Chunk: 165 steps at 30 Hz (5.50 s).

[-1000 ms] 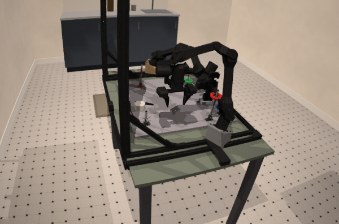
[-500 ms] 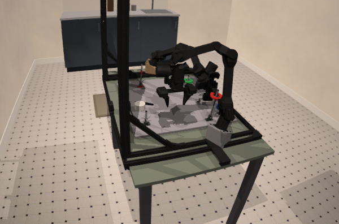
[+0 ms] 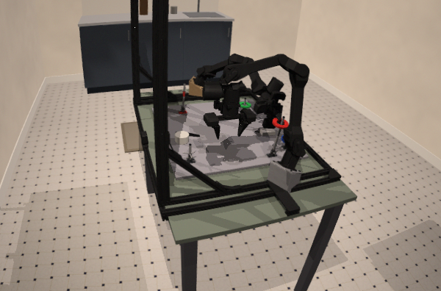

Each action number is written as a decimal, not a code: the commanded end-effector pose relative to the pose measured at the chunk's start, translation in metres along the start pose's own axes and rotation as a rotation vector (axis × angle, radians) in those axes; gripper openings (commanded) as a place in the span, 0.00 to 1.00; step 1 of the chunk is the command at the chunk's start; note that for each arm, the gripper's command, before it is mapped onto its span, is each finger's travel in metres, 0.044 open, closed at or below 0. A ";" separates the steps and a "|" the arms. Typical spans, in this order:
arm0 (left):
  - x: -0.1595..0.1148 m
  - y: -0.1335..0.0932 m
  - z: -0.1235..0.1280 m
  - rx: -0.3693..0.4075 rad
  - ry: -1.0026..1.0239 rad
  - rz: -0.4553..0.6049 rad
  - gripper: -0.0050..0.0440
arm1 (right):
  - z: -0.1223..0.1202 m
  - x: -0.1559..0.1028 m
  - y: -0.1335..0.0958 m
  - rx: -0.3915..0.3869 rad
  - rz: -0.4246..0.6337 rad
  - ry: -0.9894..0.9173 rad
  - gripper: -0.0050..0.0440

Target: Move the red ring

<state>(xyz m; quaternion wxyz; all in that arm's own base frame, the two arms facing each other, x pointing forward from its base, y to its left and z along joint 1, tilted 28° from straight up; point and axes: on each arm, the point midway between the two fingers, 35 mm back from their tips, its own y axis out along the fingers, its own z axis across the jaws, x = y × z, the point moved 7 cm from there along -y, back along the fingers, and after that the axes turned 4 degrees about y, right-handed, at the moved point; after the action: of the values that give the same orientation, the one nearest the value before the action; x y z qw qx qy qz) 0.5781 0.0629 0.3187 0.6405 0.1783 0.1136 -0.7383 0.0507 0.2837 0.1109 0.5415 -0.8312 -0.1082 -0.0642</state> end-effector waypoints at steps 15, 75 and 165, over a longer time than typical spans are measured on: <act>-0.003 -0.010 0.061 0.040 0.018 0.013 0.10 | 0.000 0.000 0.000 0.002 -0.005 0.006 0.92; 0.151 -0.135 0.098 0.089 0.031 0.110 0.10 | 0.000 0.000 0.000 0.002 -0.005 0.006 0.92; 0.208 -0.250 0.075 0.134 0.078 0.156 0.10 | 0.008 0.129 0.002 0.997 -0.702 0.653 0.92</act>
<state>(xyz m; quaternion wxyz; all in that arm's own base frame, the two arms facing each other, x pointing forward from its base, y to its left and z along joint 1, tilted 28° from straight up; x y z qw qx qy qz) 0.2992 -0.1168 0.2869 0.6772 0.2557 0.0736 -0.6860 0.1714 0.3107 0.1273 0.8130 -0.3653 -0.2131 -0.4002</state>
